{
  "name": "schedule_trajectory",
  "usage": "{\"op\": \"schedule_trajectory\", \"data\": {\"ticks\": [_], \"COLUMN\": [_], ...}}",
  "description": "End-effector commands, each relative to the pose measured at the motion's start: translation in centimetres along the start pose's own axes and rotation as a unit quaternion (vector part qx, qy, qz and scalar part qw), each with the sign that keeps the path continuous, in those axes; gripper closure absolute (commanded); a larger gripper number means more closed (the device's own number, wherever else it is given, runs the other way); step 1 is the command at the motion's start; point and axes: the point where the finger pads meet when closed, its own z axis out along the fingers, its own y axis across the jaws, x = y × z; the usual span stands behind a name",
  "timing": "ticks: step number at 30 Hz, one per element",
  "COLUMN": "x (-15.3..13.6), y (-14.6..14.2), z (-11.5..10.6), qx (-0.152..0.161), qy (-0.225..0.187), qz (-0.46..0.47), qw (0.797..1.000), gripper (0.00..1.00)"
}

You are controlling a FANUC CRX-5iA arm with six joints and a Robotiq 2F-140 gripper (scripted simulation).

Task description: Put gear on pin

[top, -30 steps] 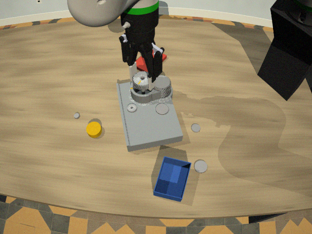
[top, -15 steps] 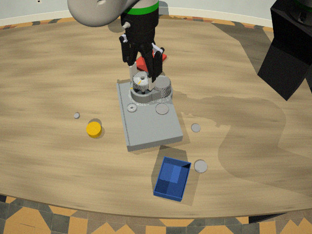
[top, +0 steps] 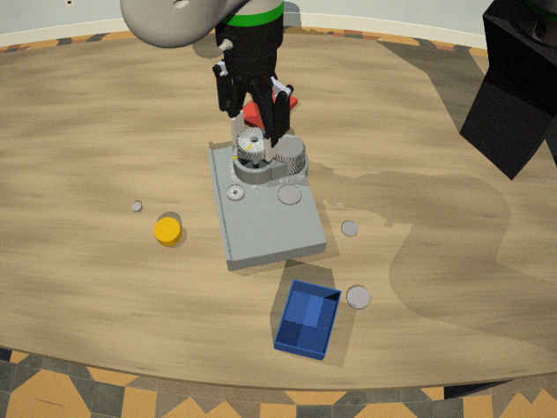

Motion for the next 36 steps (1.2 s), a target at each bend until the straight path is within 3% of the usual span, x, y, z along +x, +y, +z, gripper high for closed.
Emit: {"op": "schedule_trajectory", "data": {"ticks": [1,36], "x": [0.0,0.01], "y": [-0.02,-0.02], "z": [-0.01,0.36], "qx": [0.0,0.0], "qy": [0.0,0.0], "qz": [0.0,0.0], "qw": [1.0,1.0], "gripper": [1.0,1.0]}}
